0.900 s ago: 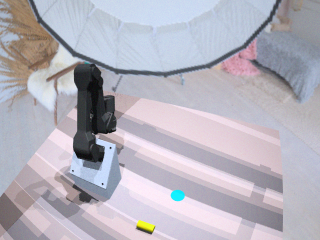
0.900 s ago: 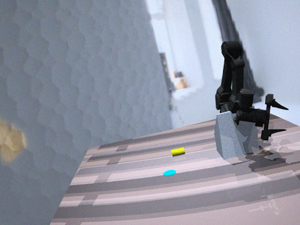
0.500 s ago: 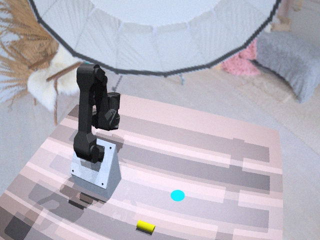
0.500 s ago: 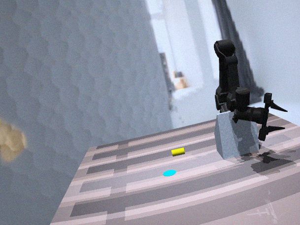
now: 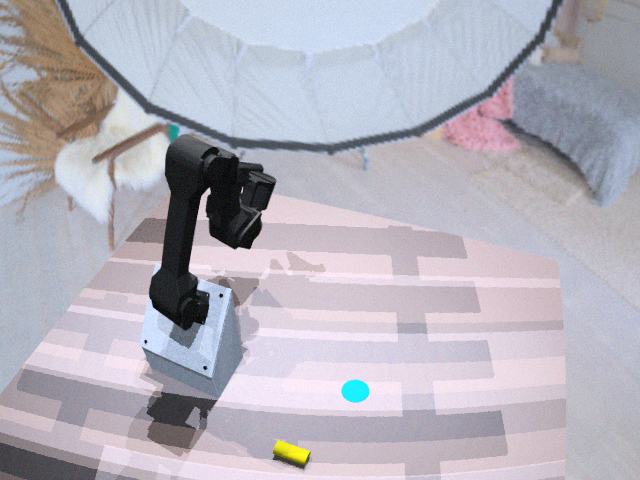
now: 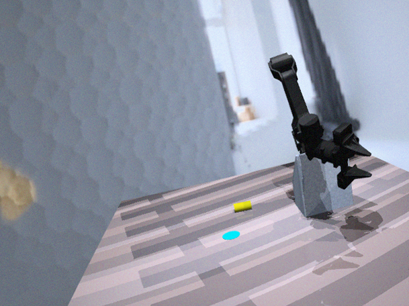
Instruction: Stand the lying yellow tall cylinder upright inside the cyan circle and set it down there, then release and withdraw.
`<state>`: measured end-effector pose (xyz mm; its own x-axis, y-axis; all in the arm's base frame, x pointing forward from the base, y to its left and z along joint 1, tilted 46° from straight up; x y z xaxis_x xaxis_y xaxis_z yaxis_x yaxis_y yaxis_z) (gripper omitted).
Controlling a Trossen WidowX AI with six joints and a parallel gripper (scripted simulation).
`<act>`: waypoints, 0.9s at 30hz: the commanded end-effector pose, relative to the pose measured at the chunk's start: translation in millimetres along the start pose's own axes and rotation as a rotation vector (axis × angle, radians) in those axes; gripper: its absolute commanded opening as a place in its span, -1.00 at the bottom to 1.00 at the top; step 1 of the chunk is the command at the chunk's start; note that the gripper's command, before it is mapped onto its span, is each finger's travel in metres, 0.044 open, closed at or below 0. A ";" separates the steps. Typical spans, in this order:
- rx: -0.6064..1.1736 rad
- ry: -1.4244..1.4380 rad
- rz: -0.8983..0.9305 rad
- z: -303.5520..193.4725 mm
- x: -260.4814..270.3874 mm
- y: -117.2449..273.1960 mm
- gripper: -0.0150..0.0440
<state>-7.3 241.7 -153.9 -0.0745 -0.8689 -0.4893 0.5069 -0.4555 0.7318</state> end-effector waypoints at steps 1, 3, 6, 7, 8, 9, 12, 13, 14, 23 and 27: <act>0.117 -0.161 -0.013 -29.2 -11.0 11.6 0.56; 0.170 -0.238 -0.020 -42.5 -14.8 18.4 0.56; 0.248 -0.353 -0.032 -62.2 -19.3 30.3 0.56; 0.273 -0.392 -0.037 -68.6 -20.5 34.7 0.56; 0.299 -0.431 -0.042 -74.9 -21.5 39.4 0.56; 0.324 -0.470 -0.047 -81.2 -22.4 44.2 0.56; 0.400 -0.586 -0.065 -99.4 -23.9 59.8 0.56; 0.425 -0.625 -0.071 -105.2 -24.1 65.4 0.56; 0.450 -0.664 -0.077 -111.0 -24.1 71.2 0.56; 0.672 -1.016 -0.146 -155.5 -16.5 130.6 0.56; 0.769 -1.171 -0.182 -170.4 -8.8 160.6 0.56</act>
<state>198.0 223.4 -122.8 -0.8935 -0.3967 -0.2105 -0.0922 -0.2968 0.9505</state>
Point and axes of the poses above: the point midway between the two fingers, 35 mm back from their tips, its own y axis back along the fingers, its own x axis across the jaws, z = x × y, the point moved 3 cm from there along y, back along the fingers, and after that the axes turned 4 degrees about y, right-handed, at the moved point
